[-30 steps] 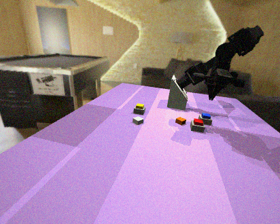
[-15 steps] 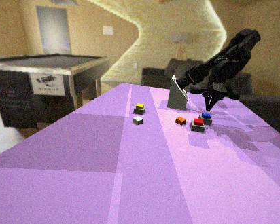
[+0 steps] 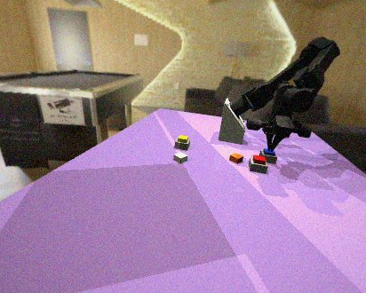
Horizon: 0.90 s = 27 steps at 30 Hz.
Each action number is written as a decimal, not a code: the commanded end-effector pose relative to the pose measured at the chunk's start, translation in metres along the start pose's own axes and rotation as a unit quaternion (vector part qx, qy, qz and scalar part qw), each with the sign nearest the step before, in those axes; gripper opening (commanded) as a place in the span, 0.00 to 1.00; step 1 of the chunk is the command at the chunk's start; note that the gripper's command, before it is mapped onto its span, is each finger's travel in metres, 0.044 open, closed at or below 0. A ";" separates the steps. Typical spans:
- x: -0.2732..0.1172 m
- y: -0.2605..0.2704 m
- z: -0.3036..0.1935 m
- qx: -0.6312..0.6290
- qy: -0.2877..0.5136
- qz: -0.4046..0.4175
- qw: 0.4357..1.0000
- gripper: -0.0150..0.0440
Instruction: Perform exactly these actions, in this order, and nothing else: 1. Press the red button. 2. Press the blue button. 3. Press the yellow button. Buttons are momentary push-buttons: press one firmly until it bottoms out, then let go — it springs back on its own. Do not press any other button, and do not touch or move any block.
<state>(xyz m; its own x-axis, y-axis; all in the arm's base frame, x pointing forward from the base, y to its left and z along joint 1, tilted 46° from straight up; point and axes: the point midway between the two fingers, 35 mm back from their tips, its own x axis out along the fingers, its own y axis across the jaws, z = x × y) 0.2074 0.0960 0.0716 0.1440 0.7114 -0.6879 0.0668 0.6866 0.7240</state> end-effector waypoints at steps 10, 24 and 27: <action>0.004 -0.001 -0.002 0.003 0.002 -0.001 1.000 0.29; -0.027 -0.001 -0.001 0.003 0.002 -0.002 1.000 0.29; -0.029 -0.001 -0.002 0.003 0.003 -0.002 1.000 0.29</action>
<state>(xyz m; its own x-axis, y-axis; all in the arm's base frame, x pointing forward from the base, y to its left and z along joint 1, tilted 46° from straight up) 0.2037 0.0782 0.0852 0.1433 0.7049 -0.6947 0.0795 0.6914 0.7181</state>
